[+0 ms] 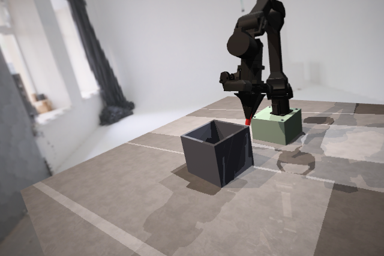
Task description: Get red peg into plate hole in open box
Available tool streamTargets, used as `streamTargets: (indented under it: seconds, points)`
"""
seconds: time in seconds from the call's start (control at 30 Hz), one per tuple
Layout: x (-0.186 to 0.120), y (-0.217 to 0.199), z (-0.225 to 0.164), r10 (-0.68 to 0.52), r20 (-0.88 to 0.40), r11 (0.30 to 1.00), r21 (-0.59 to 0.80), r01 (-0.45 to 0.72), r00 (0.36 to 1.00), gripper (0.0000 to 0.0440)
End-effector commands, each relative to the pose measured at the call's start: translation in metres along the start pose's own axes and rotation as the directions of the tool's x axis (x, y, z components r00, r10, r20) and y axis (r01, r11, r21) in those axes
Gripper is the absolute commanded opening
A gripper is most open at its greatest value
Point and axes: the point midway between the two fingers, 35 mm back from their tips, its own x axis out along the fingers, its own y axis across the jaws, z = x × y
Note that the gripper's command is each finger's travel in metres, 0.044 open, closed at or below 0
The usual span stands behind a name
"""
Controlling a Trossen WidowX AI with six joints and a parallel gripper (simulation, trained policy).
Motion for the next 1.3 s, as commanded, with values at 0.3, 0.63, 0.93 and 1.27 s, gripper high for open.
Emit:
streamTargets:
  seconds: [0.3,0.63,0.93,1.27]
  points:
    - [-0.001,-0.006,0.049,-0.059,0.065,0.998,0.033,0.057,0.996,0.0000]
    - [0.007,-0.015,0.076,-0.126,0.077,0.991,0.049,0.122,0.989,0.0000]
    - [0.016,-0.020,0.094,-0.171,0.073,0.985,0.049,0.168,0.983,0.0000]
    - [0.037,-0.027,0.109,-0.212,0.058,0.977,0.044,0.210,0.975,0.0000]
